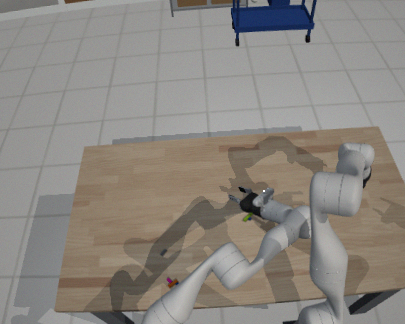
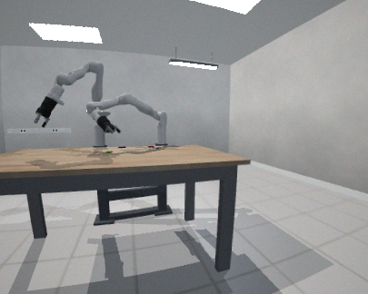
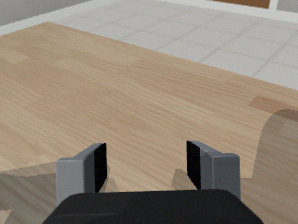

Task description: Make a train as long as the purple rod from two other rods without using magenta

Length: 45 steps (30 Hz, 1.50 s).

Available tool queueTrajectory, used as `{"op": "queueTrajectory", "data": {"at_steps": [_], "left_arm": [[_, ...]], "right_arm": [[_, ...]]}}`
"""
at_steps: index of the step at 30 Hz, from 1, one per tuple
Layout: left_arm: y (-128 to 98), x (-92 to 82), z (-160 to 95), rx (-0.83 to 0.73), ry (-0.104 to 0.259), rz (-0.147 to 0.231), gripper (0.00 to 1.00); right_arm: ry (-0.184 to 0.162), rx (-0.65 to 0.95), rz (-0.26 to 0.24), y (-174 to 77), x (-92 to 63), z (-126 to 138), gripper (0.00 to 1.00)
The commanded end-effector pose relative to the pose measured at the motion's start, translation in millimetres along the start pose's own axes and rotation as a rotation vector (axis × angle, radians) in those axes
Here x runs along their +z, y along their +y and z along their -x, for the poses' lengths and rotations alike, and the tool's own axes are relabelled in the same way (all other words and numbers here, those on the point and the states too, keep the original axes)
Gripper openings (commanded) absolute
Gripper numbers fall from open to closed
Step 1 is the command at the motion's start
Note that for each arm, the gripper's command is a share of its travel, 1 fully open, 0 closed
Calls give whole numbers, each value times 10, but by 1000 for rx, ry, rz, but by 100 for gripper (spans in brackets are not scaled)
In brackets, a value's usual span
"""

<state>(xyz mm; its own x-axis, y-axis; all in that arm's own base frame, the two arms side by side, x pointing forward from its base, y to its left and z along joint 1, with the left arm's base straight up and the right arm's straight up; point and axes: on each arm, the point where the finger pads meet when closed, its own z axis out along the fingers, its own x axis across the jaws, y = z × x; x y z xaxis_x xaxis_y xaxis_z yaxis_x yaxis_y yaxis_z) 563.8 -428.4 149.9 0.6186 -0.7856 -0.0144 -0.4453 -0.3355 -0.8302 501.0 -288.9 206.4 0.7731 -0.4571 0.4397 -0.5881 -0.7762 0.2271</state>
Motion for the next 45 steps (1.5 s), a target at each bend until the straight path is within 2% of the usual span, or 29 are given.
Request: {"op": "queueTrajectory", "data": {"at_steps": [1,20,27,32,34,36,40,45], "left_arm": [[-19,-11,-5,-3,2,0,100],[-19,-9,-4,-2,2,0,100],[-18,67,36,17,-6,22,100],[-12,214,125,55,-19,69,100],[-12,214,125,55,-19,69,100],[-5,292,182,77,-25,97,100],[22,468,337,130,-36,168,100],[90,677,619,209,-39,285,100]], "right_arm": [[2,1,0,2,-6,-8,100],[2,0,0,4,-6,-8,100],[-8,-8,3,74,19,16,100],[-28,-24,9,222,67,69,100],[-28,-24,9,222,67,69,100],[-41,-34,12,309,94,102,100],[-72,-60,18,532,158,193,100],[-123,-101,21,895,244,361,100]]}}
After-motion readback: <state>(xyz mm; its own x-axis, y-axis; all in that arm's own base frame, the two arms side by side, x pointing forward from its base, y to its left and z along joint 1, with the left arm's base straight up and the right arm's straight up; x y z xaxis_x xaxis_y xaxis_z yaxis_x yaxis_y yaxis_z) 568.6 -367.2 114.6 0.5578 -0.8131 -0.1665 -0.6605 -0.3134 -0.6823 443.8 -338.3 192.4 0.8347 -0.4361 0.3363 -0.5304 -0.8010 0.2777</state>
